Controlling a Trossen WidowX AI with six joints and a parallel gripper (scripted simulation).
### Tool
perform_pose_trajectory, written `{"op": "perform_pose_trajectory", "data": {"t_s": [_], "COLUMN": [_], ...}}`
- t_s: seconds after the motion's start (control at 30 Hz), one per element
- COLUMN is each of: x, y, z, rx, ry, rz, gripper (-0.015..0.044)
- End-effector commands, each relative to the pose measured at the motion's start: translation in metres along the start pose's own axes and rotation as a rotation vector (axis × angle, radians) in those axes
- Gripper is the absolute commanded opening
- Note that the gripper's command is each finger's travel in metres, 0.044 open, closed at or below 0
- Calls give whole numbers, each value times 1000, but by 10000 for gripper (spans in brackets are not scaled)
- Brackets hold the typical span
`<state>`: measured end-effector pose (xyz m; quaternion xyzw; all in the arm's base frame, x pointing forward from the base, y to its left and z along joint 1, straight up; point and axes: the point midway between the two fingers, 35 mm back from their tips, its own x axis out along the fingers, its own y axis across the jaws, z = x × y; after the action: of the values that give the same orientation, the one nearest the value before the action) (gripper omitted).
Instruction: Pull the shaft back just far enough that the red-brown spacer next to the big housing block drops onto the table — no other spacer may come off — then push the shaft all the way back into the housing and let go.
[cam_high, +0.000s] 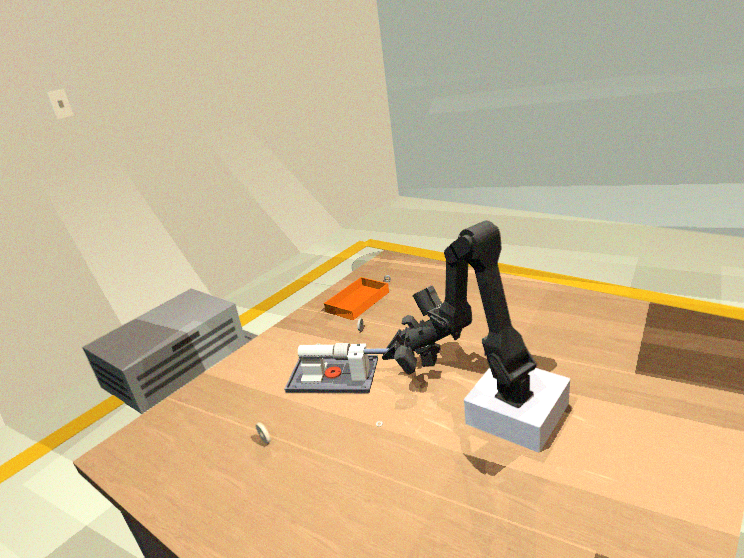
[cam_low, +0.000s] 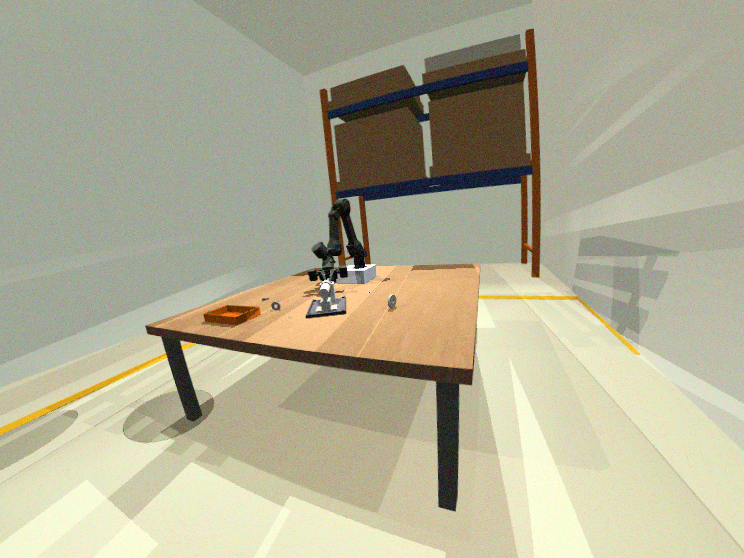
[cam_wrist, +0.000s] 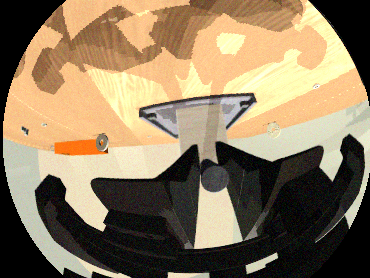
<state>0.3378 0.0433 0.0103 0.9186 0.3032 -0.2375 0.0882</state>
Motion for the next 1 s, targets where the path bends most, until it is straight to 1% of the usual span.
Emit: {"op": "perform_pose_trajectory", "data": {"t_s": [0.0,0.97], "x": [2,11], "y": [0,0], "z": [-2,-8], "rx": [0,0], "ry": [2,3], "rz": [-2,-2], "gripper": [0,0]}}
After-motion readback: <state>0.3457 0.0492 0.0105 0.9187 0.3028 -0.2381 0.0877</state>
